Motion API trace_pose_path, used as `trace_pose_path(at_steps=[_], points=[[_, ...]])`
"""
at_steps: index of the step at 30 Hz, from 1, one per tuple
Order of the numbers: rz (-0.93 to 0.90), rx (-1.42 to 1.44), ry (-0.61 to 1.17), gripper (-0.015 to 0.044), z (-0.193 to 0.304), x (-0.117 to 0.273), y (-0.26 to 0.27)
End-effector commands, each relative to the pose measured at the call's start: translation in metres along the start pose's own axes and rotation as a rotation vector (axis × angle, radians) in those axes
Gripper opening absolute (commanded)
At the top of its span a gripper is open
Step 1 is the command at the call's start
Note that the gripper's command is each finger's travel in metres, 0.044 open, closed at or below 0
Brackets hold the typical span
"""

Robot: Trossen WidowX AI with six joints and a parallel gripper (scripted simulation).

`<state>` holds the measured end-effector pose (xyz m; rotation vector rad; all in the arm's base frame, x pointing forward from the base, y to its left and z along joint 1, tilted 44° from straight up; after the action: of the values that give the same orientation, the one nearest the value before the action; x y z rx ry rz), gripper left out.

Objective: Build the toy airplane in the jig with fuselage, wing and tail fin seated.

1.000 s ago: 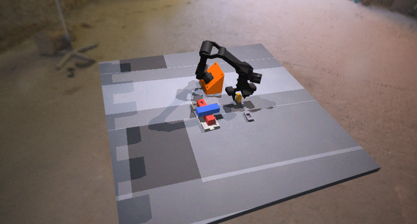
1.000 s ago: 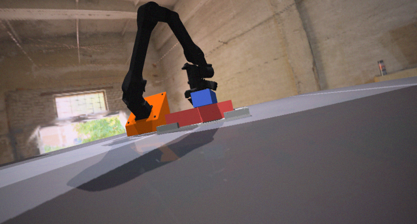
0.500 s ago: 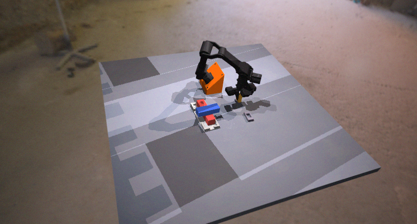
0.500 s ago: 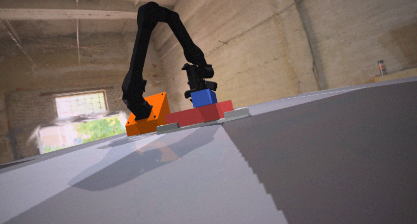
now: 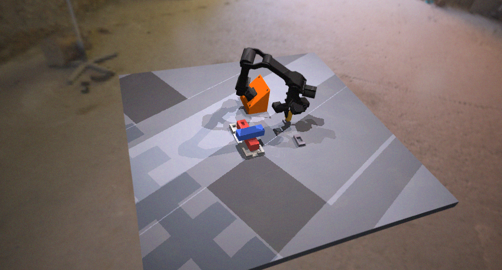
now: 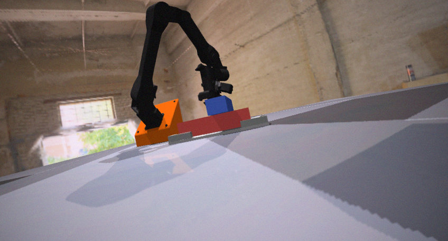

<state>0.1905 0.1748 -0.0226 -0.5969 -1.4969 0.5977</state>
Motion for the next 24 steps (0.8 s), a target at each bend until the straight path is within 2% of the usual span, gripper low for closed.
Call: trace_pose_path(at_steps=[1,24], points=[[-0.011,-0.008,-0.005,0.0000,-0.002,0.013,0.002],[-0.013,-0.011,-0.004,0.0000,-0.002,0.084,0.001]])
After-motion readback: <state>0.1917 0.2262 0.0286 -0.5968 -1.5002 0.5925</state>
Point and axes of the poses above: the point midway between the two fingers, 35 mm back from their tips, its own x axis back along the fingers, its own y axis across the jaws, z = x × y, the point moved 10 cm from there along x, back along the fingers, and after that the axes turned 2 degrees about -x, right-handed, at the moved point
